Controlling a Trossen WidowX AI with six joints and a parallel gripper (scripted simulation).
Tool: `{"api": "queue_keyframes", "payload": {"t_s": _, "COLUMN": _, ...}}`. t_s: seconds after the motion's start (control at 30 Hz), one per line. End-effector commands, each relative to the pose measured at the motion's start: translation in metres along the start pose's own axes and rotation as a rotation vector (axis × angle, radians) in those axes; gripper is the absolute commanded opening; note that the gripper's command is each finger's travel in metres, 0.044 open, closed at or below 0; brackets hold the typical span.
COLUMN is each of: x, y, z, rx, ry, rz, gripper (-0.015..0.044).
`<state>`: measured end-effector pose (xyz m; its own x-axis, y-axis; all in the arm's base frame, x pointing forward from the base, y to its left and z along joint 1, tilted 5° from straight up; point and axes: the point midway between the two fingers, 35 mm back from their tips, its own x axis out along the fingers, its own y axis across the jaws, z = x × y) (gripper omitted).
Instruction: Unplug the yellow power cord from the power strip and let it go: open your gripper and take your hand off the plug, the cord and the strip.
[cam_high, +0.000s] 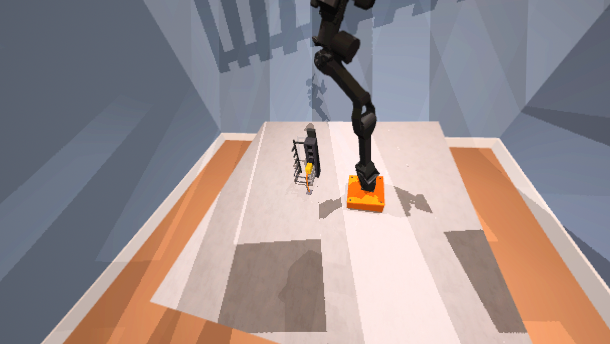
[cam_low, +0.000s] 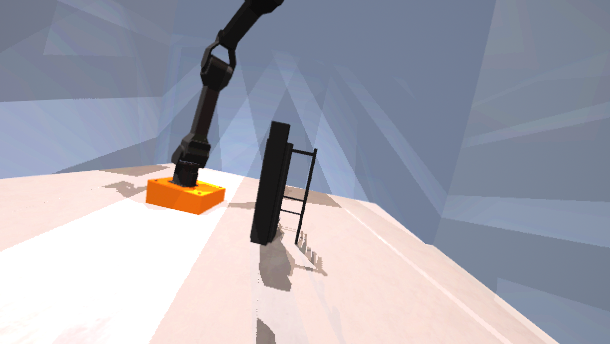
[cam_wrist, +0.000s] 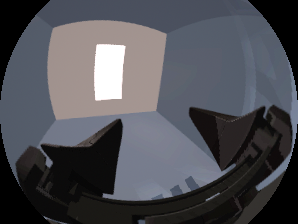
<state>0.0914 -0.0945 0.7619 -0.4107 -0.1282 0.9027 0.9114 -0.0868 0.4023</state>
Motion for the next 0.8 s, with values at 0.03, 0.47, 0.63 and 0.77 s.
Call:
{"api": "queue_keyframes", "payload": {"t_s": 0.03, "x": -0.001, "y": 0.004, "z": -0.001, "rx": 0.001, "ry": 0.008, "rz": 0.016, "gripper": 0.0347}}
{"api": "queue_keyframes", "payload": {"t_s": 0.47, "x": -0.093, "y": 0.143, "z": -0.02, "rx": 0.036, "ry": 0.2, "rz": 0.639, "gripper": 0.016}}
{"api": "queue_keyframes", "payload": {"t_s": 0.63, "x": -0.16, "y": 0.192, "z": -0.02, "rx": 0.009, "ry": 0.237, "rz": 0.939, "gripper": 0.016}}
{"api": "queue_keyframes", "payload": {"t_s": 0.77, "x": -0.222, "y": 0.217, "z": -0.011, "rx": 0.063, "ry": 0.252, "rz": 1.165, "gripper": 0.016}}
